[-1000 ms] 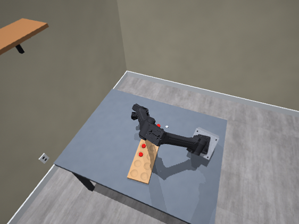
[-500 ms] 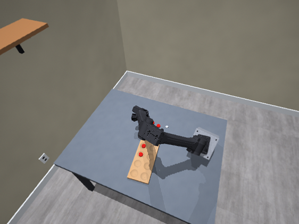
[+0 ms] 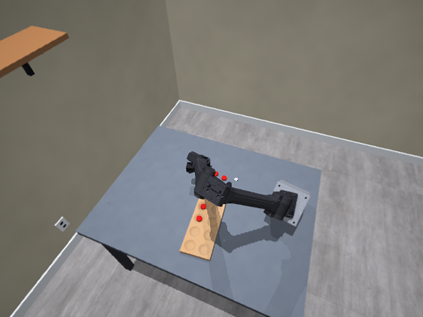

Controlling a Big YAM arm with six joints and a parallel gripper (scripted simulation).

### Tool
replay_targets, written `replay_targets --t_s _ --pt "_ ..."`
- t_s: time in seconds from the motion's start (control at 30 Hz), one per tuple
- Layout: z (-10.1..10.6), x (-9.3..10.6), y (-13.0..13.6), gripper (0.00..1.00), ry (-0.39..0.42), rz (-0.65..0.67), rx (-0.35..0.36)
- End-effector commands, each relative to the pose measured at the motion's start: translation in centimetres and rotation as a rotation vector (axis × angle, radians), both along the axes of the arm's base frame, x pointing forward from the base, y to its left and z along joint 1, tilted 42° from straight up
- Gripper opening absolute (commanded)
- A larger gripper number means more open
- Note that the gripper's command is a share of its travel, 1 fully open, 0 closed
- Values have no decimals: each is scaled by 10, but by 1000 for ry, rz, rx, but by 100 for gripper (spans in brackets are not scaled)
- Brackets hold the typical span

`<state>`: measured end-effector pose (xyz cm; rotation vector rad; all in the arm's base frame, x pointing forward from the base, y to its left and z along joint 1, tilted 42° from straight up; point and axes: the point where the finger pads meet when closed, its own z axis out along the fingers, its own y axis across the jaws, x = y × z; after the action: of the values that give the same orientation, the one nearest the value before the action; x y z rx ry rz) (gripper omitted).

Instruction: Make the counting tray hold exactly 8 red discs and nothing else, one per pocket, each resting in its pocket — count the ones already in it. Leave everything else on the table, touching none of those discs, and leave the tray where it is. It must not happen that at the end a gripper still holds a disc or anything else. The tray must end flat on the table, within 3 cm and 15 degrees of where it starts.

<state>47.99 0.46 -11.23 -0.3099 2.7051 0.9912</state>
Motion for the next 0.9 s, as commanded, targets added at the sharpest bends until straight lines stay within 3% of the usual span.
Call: replay_targets --t_s 0.0,0.87 --pt "-9 -1 9 46 8 4 6" --pt "-12 1 12 46 2 6 5"
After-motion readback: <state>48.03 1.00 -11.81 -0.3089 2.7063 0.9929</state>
